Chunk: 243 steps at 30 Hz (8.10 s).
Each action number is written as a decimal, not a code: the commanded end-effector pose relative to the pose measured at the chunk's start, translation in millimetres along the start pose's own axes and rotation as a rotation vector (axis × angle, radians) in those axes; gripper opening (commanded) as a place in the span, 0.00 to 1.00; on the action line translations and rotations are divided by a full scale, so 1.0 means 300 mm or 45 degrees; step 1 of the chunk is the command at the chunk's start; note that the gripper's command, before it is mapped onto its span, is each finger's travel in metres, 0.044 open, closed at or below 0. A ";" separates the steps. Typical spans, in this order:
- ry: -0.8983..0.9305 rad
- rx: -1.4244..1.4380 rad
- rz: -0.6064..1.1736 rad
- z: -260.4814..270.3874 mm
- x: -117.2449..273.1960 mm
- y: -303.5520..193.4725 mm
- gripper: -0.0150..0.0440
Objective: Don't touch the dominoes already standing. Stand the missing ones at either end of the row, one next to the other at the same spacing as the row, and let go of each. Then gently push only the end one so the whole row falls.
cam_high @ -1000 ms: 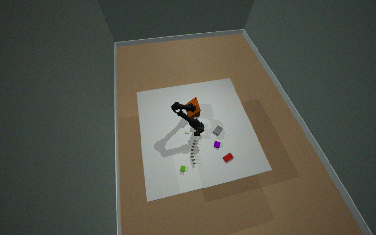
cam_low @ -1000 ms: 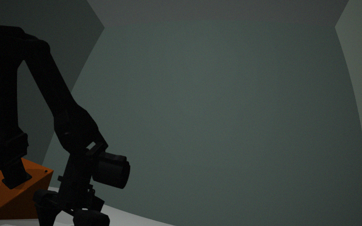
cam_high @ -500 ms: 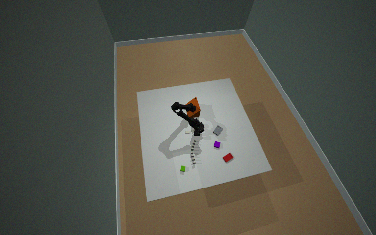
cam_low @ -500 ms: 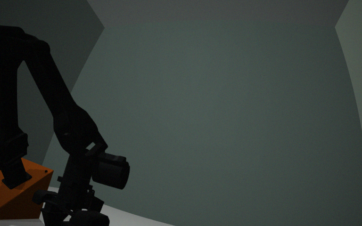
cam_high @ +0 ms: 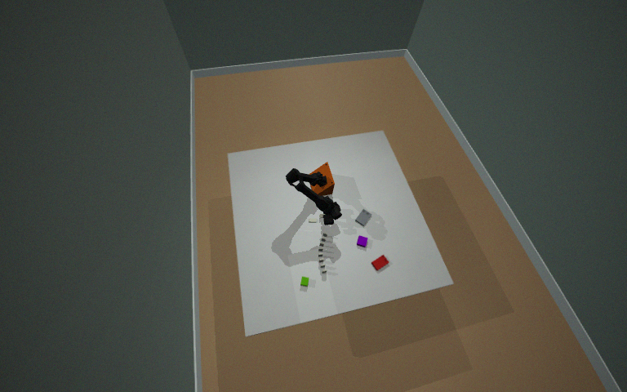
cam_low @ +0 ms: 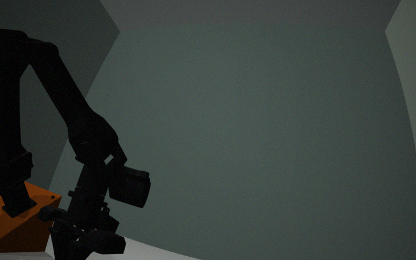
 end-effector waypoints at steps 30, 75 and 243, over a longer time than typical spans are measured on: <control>-0.023 -0.602 -0.041 -0.188 0.480 0.422 0.44; 0.306 -0.654 -0.960 -0.194 0.258 0.369 0.44; -0.025 -0.604 -0.040 -0.189 0.295 0.426 1.00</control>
Point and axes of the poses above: the point midway between the two fingers, 35 mm back from their tips, its own x axis back along the fingers, its own z axis across the jaws, y = z × x, the point moved 5 cm from there along x, back along the fingers, and after that the axes turned 6 degrees about -x, right-handed, at the moved point
